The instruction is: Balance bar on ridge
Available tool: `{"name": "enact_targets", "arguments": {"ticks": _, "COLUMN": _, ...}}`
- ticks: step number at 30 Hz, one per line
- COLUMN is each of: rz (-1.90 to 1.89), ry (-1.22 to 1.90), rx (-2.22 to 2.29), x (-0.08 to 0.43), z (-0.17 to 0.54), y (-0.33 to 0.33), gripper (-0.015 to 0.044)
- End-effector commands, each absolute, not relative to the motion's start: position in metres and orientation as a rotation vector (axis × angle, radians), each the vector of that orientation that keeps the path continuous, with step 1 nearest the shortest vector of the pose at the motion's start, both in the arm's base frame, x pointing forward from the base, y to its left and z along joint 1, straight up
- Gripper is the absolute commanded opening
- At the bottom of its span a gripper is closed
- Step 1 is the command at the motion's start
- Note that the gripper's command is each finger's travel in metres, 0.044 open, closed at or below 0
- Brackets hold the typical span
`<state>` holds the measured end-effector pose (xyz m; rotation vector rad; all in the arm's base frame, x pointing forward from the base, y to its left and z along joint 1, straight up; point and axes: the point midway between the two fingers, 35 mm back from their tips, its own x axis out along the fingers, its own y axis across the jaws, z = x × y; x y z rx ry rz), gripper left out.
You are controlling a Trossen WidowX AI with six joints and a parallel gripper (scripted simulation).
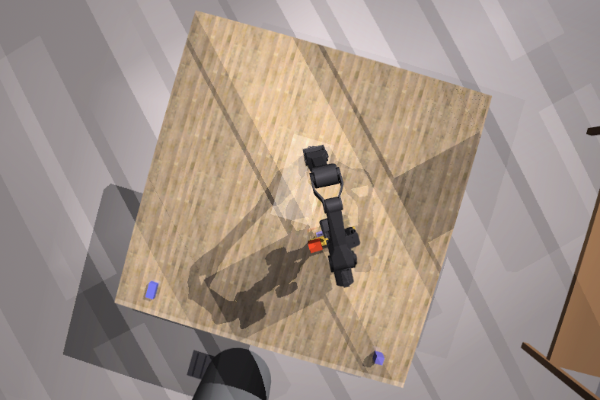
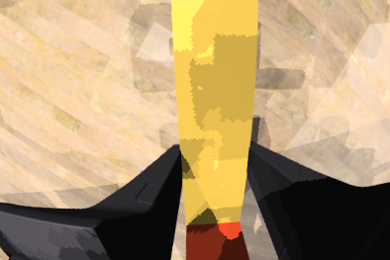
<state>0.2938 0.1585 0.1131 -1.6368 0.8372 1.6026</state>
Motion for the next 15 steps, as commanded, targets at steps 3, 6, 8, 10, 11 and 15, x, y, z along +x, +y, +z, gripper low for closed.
{"name": "enact_targets", "arguments": {"ticks": 3, "rz": 1.601, "ry": 0.839, "rx": -1.637, "x": 0.2939, "z": 0.1112, "y": 0.1584, "gripper": 0.0000}}
{"name": "enact_targets", "arguments": {"ticks": 6, "rz": 1.601, "ry": 0.839, "rx": -1.637, "x": 0.2938, "z": 0.1126, "y": 0.1584, "gripper": 0.0000}}
{"name": "enact_targets", "arguments": {"ticks": 8, "rz": 1.601, "ry": 0.839, "rx": -1.637, "x": 0.2938, "z": 0.1128, "y": 0.1584, "gripper": 0.0000}}
{"name": "enact_targets", "arguments": {"ticks": 10, "rz": 1.601, "ry": 0.839, "rx": -1.637, "x": 0.2938, "z": 0.1127, "y": 0.1585, "gripper": 0.0000}}
{"name": "enact_targets", "arguments": {"ticks": 11, "rz": 1.601, "ry": 0.839, "rx": -1.637, "x": 0.2938, "z": 0.1127, "y": 0.1585, "gripper": 0.0000}}
{"name": "enact_targets", "arguments": {"ticks": 15, "rz": 1.601, "ry": 0.839, "rx": -1.637, "x": 0.2938, "z": 0.1126, "y": 0.1585, "gripper": 0.0000}}
